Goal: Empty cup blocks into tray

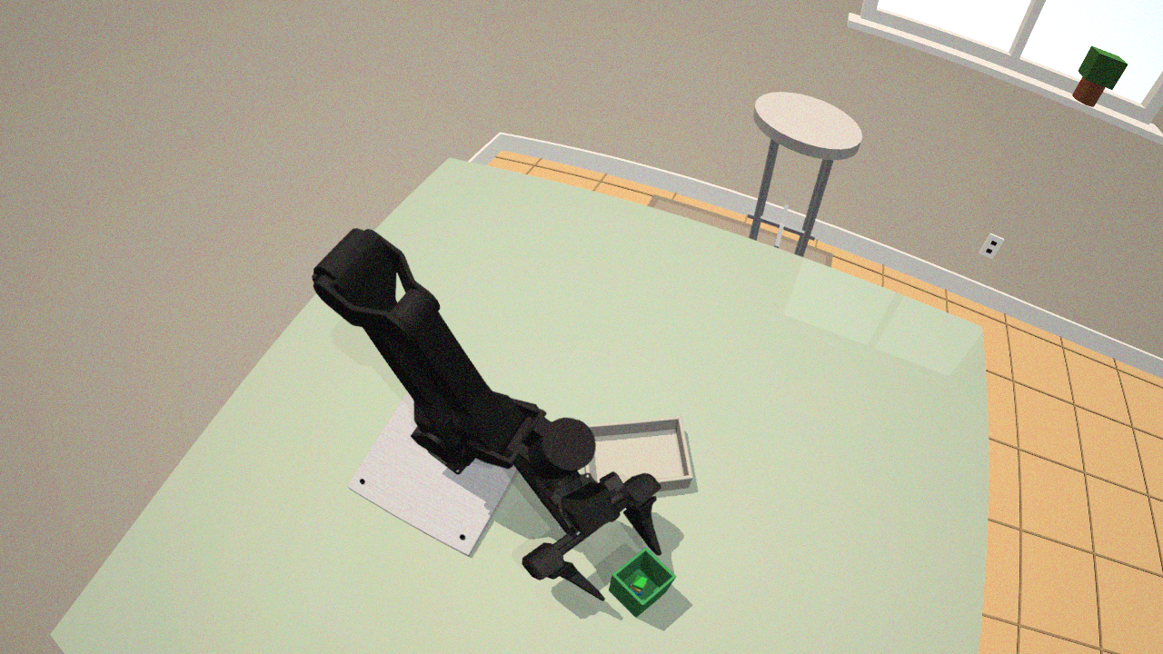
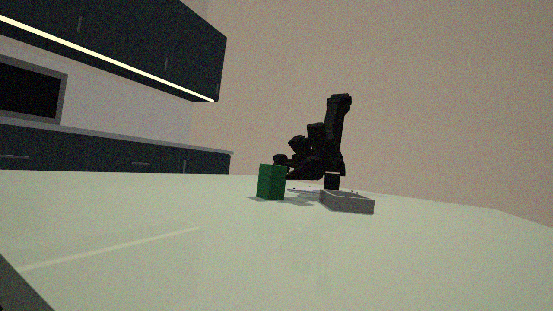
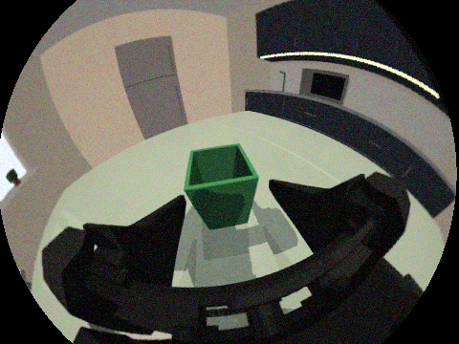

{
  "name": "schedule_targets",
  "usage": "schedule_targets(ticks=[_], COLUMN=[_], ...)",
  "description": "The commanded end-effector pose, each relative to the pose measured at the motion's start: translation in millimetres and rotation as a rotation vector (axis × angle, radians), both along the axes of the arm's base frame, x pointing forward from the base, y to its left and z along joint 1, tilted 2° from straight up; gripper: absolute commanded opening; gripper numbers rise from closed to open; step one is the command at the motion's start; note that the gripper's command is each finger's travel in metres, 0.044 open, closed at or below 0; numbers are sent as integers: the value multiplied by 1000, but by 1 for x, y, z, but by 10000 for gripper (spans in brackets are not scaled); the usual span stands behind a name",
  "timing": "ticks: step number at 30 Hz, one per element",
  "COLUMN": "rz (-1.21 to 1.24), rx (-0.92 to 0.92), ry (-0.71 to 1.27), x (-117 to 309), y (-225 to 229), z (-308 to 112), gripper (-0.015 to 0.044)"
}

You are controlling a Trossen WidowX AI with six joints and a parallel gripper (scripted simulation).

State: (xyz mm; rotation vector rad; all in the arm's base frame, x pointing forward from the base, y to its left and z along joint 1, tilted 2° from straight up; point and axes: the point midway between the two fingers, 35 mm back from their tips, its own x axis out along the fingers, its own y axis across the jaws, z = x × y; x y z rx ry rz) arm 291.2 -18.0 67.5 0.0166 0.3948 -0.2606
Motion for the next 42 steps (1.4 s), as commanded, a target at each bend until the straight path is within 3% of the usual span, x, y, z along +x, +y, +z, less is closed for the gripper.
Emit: schedule_targets(ticks=[1, 25, 29, 35, 42], rz=[6, 6, 6, 6, 6], rx=[-1, -2, -2, -2, -2], ry=[-2, -5, -5, -5, -5], x=[6, 39, 40, 40, 40], y=[-1, -9, -9, -9, -9], z=[-2, -16, -16, -16, -16], gripper=[440, 440, 349, 349, 302])
